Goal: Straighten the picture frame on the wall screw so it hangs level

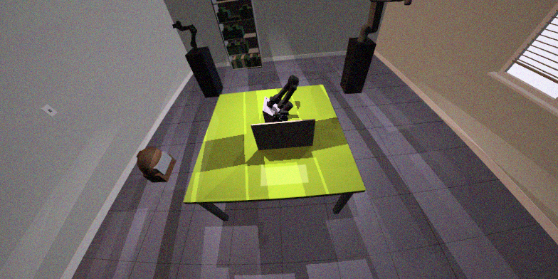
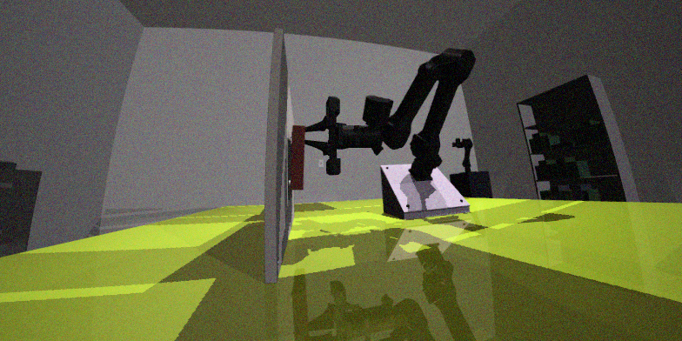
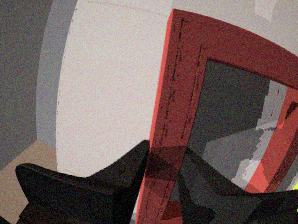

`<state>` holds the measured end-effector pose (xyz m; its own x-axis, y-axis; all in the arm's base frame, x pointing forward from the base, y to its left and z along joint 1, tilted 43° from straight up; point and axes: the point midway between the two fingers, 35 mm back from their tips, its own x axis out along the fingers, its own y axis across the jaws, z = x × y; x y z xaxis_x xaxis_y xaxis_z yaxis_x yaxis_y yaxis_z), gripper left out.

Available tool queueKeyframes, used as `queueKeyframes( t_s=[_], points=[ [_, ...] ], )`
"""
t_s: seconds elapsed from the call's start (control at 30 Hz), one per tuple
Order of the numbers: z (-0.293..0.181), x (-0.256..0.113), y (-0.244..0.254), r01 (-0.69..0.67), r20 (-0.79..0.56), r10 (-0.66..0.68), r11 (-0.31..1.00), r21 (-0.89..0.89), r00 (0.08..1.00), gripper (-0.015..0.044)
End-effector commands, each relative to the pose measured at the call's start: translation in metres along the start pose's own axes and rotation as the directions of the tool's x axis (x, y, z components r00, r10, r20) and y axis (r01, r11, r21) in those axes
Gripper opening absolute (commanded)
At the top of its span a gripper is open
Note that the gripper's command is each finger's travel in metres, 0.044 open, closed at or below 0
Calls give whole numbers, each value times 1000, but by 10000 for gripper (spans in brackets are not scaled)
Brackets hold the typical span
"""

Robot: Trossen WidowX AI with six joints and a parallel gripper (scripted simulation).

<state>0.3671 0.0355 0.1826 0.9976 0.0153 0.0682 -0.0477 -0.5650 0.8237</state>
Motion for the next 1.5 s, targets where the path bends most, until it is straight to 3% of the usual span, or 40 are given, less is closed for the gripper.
queueKeyframes(
  t_s=[0.0,1.47],
  points=[
    [0,0,0,1,-2,-1,1000,5,1000,0],
    [0,0,7,1,-2,-1,1000,4,1000,0]
  ],
)
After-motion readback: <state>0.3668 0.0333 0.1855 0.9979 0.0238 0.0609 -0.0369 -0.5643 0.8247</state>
